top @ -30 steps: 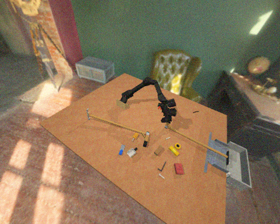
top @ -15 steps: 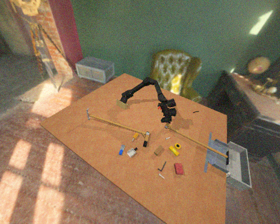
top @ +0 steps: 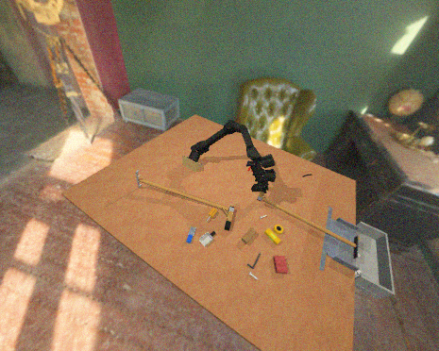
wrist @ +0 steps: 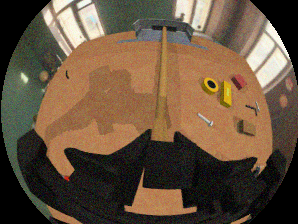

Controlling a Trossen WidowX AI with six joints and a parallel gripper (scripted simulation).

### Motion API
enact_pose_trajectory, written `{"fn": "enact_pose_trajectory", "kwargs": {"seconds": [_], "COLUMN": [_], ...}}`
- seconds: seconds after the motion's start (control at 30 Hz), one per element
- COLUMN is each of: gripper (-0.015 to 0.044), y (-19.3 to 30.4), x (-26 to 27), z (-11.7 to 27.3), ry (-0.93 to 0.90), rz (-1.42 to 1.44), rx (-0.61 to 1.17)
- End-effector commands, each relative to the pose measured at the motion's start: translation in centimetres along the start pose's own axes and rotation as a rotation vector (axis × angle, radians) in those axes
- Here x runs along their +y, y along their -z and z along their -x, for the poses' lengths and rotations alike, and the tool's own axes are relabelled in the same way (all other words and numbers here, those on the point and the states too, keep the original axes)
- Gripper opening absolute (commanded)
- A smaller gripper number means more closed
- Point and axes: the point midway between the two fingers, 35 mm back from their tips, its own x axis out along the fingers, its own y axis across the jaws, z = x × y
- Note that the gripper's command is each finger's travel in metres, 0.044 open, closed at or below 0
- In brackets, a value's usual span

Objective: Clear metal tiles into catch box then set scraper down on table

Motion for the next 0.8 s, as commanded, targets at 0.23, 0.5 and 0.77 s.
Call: {"fn": "enact_pose_trajectory", "kwargs": {"seconds": [0.23,0.5,0.77], "gripper": [0.0000,0.0000,0.0000], "y": [0.8,1.5,2.3], "x": [0.0,0.0,0.0], "z": [1.7,2.6,3.6], "ry": [0.001,0.002,0.003], "rz": [0.003,0.003,0.003], "rx": [-0.005,-0.005,-0.005]}}
